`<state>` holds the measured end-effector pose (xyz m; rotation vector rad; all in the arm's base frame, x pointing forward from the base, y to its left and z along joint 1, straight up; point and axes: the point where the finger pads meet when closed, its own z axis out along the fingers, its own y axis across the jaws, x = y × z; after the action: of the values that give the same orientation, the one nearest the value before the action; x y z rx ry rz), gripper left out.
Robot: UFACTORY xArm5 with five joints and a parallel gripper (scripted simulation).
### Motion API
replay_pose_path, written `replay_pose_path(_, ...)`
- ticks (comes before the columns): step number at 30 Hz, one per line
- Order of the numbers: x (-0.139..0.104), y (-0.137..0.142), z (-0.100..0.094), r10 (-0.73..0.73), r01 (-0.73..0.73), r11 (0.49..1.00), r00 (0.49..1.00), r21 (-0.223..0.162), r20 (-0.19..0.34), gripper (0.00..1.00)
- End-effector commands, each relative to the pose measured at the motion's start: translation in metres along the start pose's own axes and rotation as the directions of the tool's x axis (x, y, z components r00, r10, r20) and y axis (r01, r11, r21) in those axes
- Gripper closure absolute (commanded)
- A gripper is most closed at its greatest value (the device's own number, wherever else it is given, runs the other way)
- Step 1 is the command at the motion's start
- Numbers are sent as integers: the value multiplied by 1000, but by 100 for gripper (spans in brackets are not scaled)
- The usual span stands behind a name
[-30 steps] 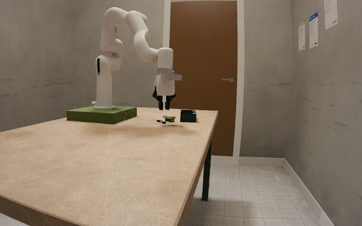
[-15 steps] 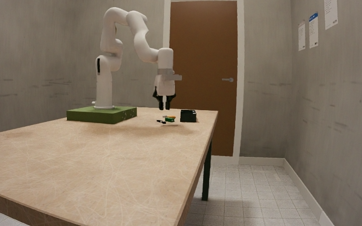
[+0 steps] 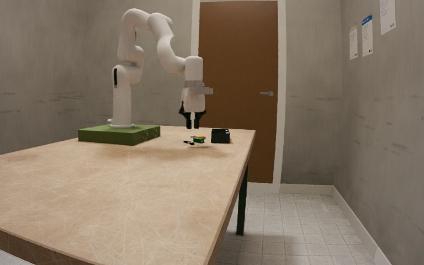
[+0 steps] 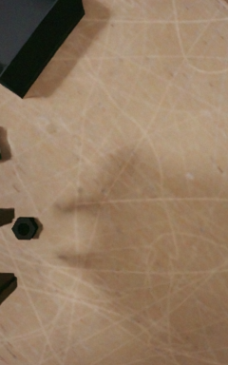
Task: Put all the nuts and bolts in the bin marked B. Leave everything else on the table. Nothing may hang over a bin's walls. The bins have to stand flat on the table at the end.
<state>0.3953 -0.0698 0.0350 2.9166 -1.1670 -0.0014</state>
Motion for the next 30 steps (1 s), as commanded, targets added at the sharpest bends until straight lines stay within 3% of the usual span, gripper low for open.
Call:
replay_pose_path(1,1,-1,-1,0,0,1000,1000,2,-3,68)
replay_pose_path(11,1,-1,-1,0,0,1000,1000,2,-3,68)
replay_pose_path(27,1,-1,55,0,0,1000,1000,2,-3,68)
replay_pose_path(30,2,-1,55,0,0,1000,1000,2,-3,68)
